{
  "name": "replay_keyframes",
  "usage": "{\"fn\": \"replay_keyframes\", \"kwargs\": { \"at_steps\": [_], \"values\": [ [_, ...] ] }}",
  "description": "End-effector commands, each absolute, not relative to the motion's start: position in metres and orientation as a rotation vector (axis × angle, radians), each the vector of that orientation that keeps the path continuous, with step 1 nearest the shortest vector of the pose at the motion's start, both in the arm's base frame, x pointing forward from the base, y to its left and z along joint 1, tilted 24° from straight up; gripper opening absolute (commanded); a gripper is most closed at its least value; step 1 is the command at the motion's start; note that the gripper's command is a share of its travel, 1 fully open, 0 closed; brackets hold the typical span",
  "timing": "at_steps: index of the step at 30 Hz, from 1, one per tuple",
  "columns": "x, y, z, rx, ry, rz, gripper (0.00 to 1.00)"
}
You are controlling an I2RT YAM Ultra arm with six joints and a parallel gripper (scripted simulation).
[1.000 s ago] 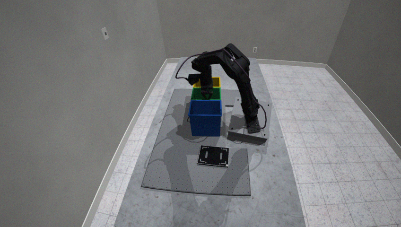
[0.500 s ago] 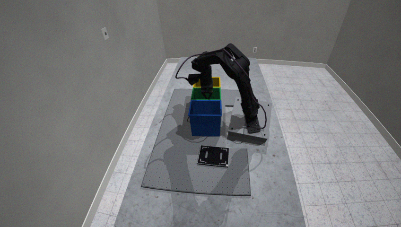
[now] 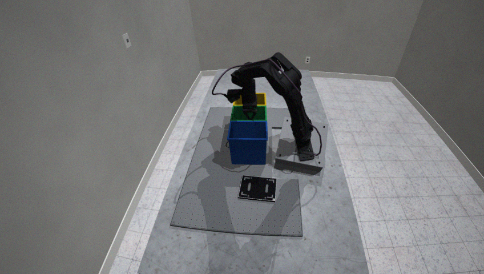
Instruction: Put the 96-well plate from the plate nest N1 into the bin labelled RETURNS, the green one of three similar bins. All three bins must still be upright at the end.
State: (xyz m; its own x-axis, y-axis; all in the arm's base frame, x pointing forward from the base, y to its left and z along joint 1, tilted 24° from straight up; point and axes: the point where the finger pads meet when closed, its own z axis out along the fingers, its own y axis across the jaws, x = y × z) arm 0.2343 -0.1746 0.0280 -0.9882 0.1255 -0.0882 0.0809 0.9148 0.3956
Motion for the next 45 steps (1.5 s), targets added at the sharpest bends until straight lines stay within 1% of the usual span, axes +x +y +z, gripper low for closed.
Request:
{"fn": "replay_keyframes", "kwargs": {
  "at_steps": [1,19,45],
  "values": [
    [0.241,-0.187,0.038,0.187,2.931,0.566,0.82],
    [0.241,-0.187,0.038,0.187,2.931,0.566,0.82],
    [0.233,-0.201,0.077,0.166,2.934,0.541,0.82]
  ]
}}
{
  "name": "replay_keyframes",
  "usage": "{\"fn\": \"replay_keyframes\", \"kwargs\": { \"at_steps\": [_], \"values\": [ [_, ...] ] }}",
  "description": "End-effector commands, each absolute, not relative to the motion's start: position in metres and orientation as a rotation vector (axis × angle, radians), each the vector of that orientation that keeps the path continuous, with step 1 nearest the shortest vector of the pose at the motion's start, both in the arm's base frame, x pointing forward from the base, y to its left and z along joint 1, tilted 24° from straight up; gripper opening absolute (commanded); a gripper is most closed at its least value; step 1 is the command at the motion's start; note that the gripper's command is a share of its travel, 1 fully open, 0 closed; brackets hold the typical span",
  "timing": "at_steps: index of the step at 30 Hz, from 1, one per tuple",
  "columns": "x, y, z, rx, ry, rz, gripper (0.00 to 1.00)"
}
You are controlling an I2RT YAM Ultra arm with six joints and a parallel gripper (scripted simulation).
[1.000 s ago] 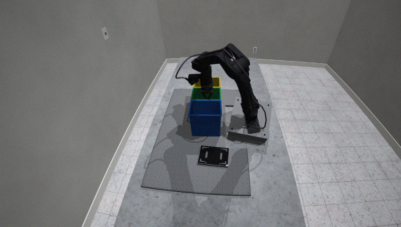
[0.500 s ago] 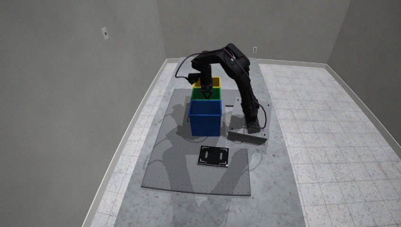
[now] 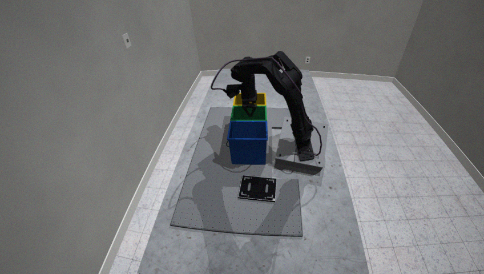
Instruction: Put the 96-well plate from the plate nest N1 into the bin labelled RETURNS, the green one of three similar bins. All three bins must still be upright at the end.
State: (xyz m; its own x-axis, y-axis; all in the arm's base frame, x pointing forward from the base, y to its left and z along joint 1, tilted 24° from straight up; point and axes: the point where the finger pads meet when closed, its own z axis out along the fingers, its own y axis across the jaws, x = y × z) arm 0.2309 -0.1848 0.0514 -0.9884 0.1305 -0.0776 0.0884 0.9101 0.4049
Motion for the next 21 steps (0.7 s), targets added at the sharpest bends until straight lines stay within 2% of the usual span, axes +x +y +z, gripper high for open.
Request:
{"fn": "replay_keyframes", "kwargs": {
  "at_steps": [1,21],
  "values": [
    [0.232,-0.201,0.079,0.166,2.934,0.541,0.82],
    [0.229,-0.208,0.097,0.166,2.933,0.541,0.82]
  ]
}}
